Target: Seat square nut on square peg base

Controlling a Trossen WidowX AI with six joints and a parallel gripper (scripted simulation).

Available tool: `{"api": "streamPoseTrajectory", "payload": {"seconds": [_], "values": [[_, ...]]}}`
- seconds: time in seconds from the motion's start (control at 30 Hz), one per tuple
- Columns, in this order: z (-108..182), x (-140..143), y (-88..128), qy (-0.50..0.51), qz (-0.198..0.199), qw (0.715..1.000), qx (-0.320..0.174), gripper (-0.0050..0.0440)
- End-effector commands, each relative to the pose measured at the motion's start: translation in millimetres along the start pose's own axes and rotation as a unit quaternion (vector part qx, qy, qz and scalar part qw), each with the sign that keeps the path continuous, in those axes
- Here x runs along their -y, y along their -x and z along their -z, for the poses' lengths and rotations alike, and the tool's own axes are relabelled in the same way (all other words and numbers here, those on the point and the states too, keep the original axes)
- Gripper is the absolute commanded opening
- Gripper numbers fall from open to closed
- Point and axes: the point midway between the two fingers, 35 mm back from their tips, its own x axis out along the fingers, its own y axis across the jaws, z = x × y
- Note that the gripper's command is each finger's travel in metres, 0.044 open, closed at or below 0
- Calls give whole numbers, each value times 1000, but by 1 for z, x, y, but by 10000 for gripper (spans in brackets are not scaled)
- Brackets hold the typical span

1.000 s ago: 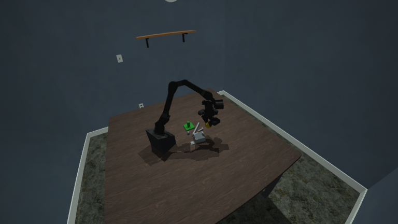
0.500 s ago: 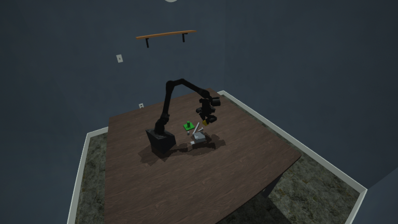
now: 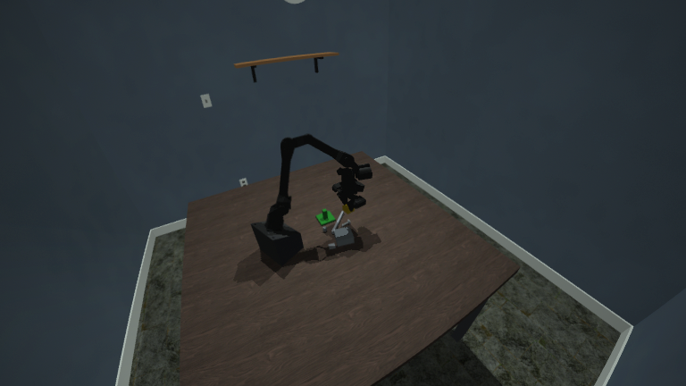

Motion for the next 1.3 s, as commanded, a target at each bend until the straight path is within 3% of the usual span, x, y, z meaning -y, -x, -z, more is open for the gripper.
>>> {"api": "streamPoseTrajectory", "payload": {"seconds": [0.0,1.27], "values": [[5,-12,-1,-3,1,1000,-2,0],[54,-109,-14,-56,0,998,9,0]]}}
